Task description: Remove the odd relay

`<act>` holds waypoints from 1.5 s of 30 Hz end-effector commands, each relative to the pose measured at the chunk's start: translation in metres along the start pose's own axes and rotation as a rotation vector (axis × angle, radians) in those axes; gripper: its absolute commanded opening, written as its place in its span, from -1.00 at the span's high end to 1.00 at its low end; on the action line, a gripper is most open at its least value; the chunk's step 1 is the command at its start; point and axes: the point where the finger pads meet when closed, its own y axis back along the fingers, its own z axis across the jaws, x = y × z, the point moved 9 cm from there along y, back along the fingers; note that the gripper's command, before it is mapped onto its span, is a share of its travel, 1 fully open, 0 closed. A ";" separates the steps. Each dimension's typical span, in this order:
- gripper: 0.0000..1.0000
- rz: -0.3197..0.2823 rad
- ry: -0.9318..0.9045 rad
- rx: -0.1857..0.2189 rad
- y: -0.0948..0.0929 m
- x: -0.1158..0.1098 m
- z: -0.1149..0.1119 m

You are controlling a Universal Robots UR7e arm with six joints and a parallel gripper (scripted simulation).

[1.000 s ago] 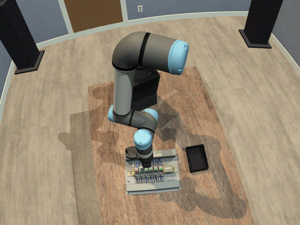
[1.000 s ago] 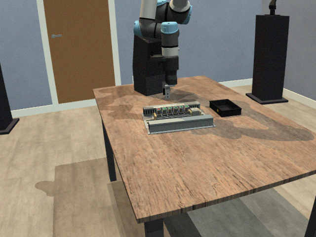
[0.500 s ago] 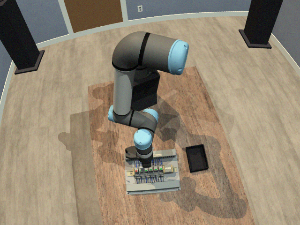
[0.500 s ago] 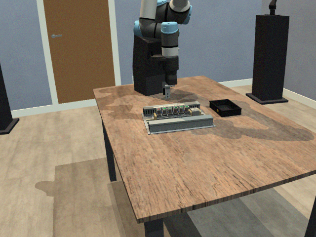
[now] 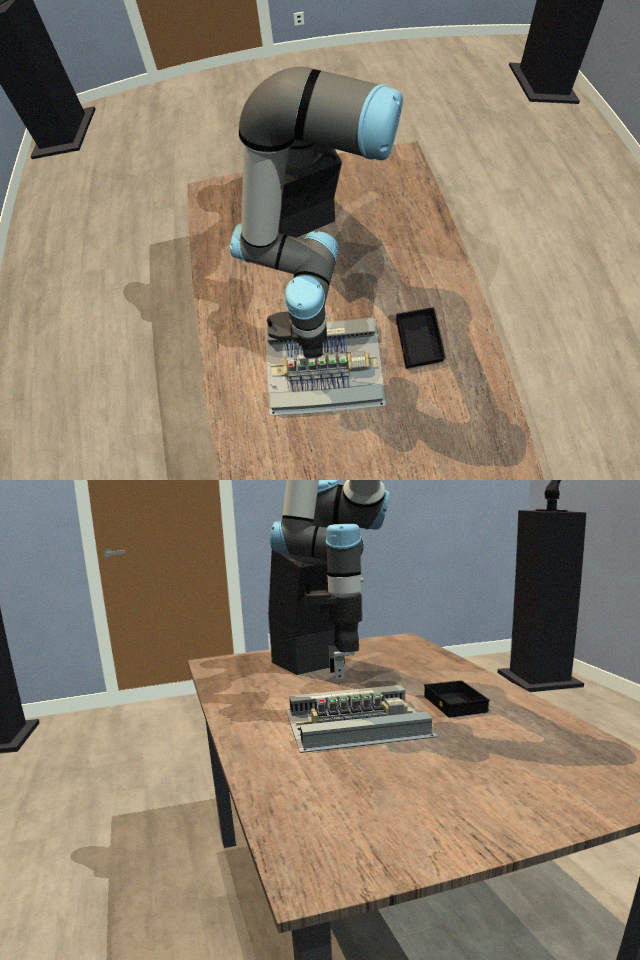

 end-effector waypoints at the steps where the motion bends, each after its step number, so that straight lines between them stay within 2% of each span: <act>1: -0.97 0.000 0.000 0.001 0.000 0.000 0.000; 5: -0.97 0.000 0.000 0.001 0.000 0.004 0.000; 10: -0.97 0.000 0.000 0.001 -0.005 0.032 -0.001; 13: -0.97 0.000 0.000 0.001 -0.007 0.041 -0.001; 45: -0.97 0.000 0.000 0.001 -0.007 0.041 -0.001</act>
